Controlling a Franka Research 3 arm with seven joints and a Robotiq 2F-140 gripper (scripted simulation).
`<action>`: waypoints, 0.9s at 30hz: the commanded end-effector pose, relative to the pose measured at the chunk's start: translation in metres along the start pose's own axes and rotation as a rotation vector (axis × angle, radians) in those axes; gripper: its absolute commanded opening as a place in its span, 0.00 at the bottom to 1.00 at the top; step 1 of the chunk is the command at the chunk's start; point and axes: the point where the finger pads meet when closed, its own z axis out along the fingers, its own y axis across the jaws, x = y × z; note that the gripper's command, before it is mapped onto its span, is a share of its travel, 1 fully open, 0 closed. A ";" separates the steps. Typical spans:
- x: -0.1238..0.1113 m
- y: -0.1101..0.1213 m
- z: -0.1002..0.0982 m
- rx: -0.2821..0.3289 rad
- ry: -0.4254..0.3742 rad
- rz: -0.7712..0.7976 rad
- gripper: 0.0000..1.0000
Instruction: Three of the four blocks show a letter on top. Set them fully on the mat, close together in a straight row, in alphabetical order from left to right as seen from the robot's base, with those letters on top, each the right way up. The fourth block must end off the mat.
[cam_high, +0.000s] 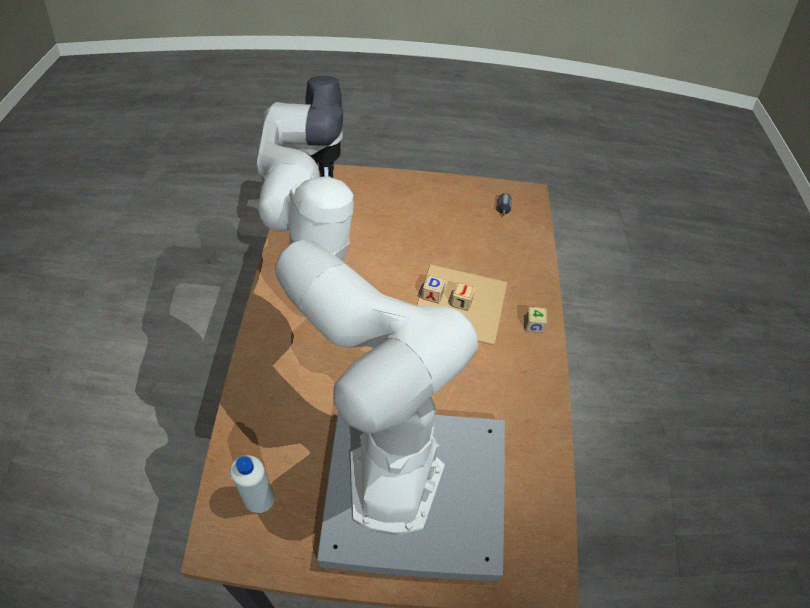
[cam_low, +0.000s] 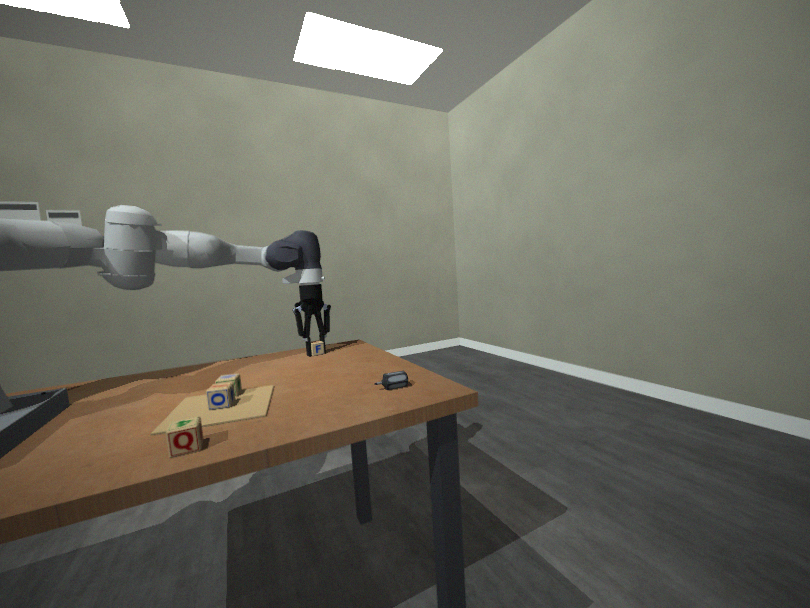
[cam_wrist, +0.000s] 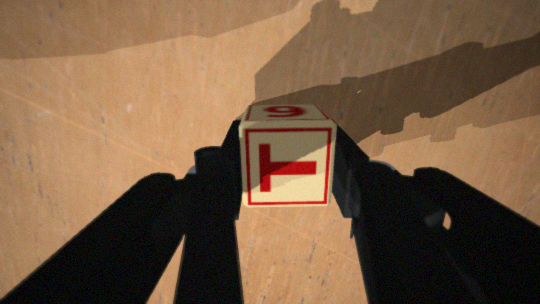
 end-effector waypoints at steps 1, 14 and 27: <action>0.001 0.001 -0.001 -0.003 0.003 -0.002 0.33; 0.001 0.001 -0.001 -0.003 0.003 -0.002 0.33; 0.001 0.001 -0.071 -0.003 0.003 -0.002 0.33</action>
